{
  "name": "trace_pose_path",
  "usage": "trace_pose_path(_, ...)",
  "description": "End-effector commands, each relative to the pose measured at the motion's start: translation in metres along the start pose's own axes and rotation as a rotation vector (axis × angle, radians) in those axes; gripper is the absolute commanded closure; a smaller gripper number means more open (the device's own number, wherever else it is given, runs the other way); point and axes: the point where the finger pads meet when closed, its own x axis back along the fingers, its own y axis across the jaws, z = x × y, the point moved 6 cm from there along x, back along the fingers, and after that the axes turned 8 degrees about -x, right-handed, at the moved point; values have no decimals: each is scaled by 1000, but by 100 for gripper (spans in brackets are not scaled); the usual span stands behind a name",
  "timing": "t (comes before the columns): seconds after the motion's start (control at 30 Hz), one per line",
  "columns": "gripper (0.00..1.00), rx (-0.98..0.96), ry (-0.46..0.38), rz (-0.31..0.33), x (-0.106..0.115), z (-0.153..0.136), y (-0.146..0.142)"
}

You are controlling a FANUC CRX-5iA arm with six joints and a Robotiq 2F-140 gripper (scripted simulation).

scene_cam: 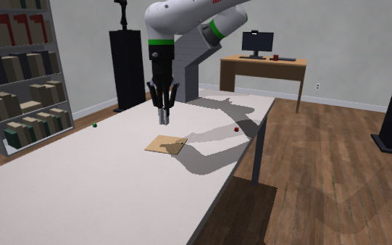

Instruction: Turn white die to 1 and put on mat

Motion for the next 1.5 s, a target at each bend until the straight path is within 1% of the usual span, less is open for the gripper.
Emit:
trace_pose_path(0.0, 84, -7, -99, 1, 1, 8, -4)
trace_pose_path(0.07, 84, -9, -211, -12, -1, 16, -5)
trace_pose_path(0.1, 84, -9, -213, -12, -1, 17, -5)
trace_pose_path(0.13, 84, -8, -260, -25, -3, 21, -4)
trace_pose_path(0.17, 84, -8, -264, -25, -3, 22, -4)
trace_pose_path(0.2, 84, -6, -314, -41, -6, 27, -3)
trace_pose_path(0.23, 84, -5, -342, -47, -6, 29, -3)
trace_pose_path(0.3, 84, -5, -342, -47, -6, 29, -3)
trace_pose_path(0.33, 84, -5, -369, -50, -7, 31, -3)
trace_pose_path(0.4, 84, -6, -463, -67, -11, 39, -3)
trace_pose_path(0.43, 84, -6, -475, -67, -11, 40, -4)
trace_pose_path(0.47, 84, -8, -511, -74, -13, 43, -4)
trace_pose_path(0.63, 84, -10, -631, -83, -16, 50, -5)
trace_pose_path(0.7, 84, -12, -677, -97, -20, 56, -4)
trace_pose_path(0.73, 84, -12, -678, -97, -20, 56, -4)
trace_pose_path(0.77, 84, -13, -722, -103, -22, 59, -5)
trace_pose_path(0.87, 84, -13, -730, -103, -22, 59, -5)
trace_pose_path(0.93, 84, -16, -820, -118, -27, 65, -5)
trace_pose_path(0.97, 84, -16, -828, -119, -28, 66, -5)
trace_pose_path(1.07, 84, -17, -908, -124, -31, 71, -7)
trace_pose_path(1.1, 84, -17, -916, -124, -32, 71, -7)
trace_pose_path(1.2, 84, -20, -1000, -139, -37, 76, -7)
trace_pose_path(1.3, 84, -18, -1034, -137, -38, 79, -9)
trace_pose_path(1.47, 84, -18, -1037, -137, -38, 79, -9)
